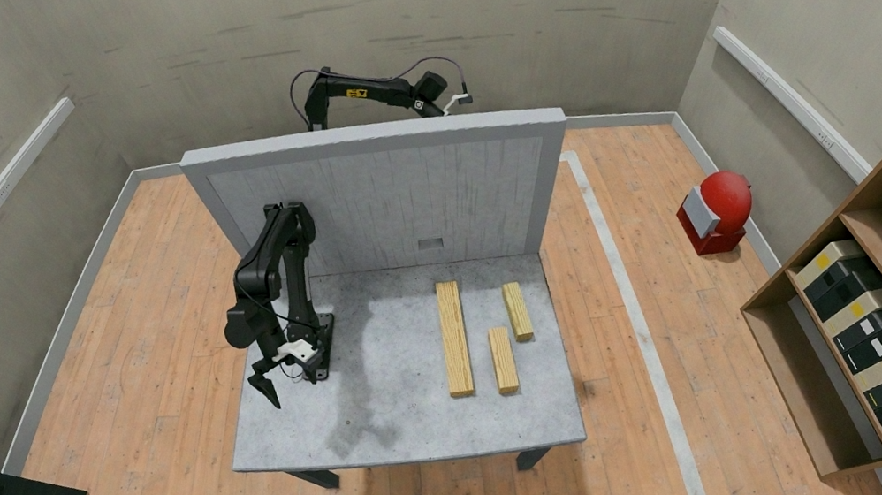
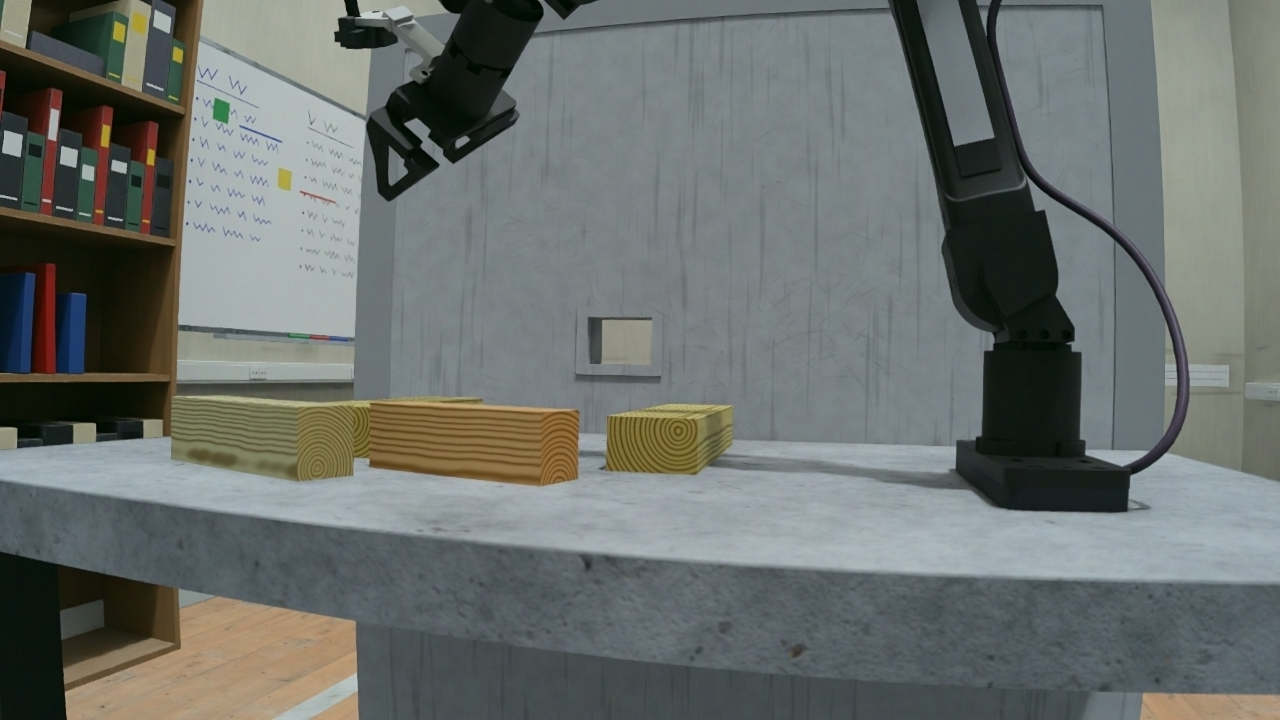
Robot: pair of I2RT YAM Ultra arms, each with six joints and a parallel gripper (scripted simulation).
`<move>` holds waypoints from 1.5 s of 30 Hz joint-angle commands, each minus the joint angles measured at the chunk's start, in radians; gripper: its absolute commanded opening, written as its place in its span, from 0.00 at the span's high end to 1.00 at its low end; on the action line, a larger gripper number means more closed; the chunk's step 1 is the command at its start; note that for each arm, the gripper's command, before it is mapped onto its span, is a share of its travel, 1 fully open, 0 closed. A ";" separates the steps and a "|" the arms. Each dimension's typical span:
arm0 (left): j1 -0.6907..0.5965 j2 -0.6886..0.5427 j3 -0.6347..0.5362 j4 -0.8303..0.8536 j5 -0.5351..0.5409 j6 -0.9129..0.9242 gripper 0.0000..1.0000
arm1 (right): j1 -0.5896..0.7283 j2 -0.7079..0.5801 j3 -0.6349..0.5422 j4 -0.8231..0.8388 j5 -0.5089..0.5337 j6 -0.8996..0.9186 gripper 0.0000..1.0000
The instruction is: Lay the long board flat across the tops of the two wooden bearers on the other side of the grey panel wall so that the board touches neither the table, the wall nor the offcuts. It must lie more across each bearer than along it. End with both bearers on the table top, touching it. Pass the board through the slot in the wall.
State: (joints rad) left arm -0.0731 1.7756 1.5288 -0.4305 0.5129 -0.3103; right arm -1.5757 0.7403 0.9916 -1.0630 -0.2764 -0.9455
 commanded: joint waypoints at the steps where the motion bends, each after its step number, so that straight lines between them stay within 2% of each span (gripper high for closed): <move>1: 0.000 -0.015 0.014 0.000 0.004 0.007 0.00 | 0.000 -0.004 0.013 -0.003 -0.011 0.006 0.00; 18: 0.000 -0.015 0.014 0.000 0.004 0.007 0.00 | 0.000 -0.004 0.013 -0.003 -0.011 0.006 0.00; 19: 0.000 -0.015 0.014 0.000 0.004 0.007 0.00 | 0.000 -0.004 0.013 -0.003 -0.011 0.006 0.25; 26: 0.000 -0.015 0.014 0.000 0.004 0.007 0.00 | 0.000 -0.004 0.013 -0.003 -0.011 0.006 0.25; 27: 0.011 -0.041 0.008 0.021 -0.012 0.015 0.00 | 0.016 0.030 0.043 0.015 -0.019 0.018 0.25; 28: 0.016 -0.038 -0.024 0.022 -0.016 0.018 0.00 | 0.019 0.031 0.041 -0.012 -0.020 0.034 0.25; 35: -0.002 -0.067 -0.020 0.044 -0.041 0.036 0.00 | 0.066 0.089 0.074 -0.039 -0.034 0.150 0.25; 40: 0.022 -0.128 -0.068 0.079 -0.097 0.071 0.00 | 0.160 0.213 0.143 -0.074 -0.063 0.346 0.25; 45: 0.033 -0.221 -0.125 0.138 -0.174 0.118 0.00 | 0.312 0.391 0.242 -0.122 -0.086 0.626 0.25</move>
State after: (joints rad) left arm -0.0593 1.6241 1.4284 -0.3489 0.4015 -0.2440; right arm -1.3304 1.0576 1.1702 -1.1309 -0.3168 -0.5343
